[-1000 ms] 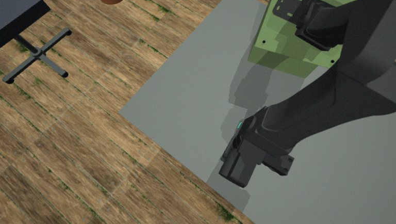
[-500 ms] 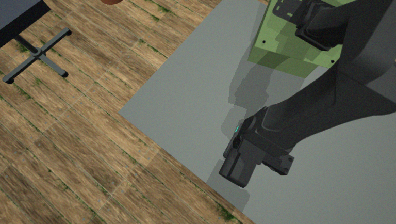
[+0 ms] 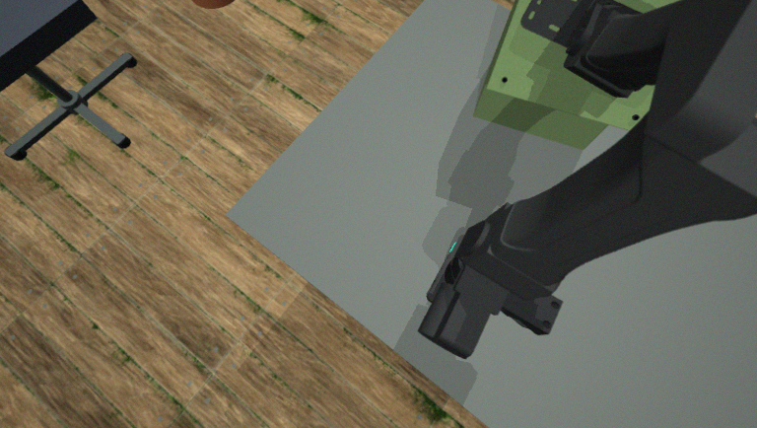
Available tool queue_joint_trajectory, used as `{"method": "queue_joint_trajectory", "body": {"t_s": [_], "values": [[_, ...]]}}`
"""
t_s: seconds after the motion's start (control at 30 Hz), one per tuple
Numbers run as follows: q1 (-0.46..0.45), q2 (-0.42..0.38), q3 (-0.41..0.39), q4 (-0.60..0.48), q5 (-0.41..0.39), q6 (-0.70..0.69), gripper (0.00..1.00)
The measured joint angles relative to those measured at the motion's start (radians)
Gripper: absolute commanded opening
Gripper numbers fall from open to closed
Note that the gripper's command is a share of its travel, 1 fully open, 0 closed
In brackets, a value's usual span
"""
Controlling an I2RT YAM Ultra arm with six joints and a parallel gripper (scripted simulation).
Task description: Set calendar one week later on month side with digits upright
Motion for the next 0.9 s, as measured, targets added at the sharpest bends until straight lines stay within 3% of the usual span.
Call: {"method": "queue_joint_trajectory", "body": {"t_s": [0.9], "values": [[0.010,0.048,0.003,0.045,0.007,0.004,0.47]]}}
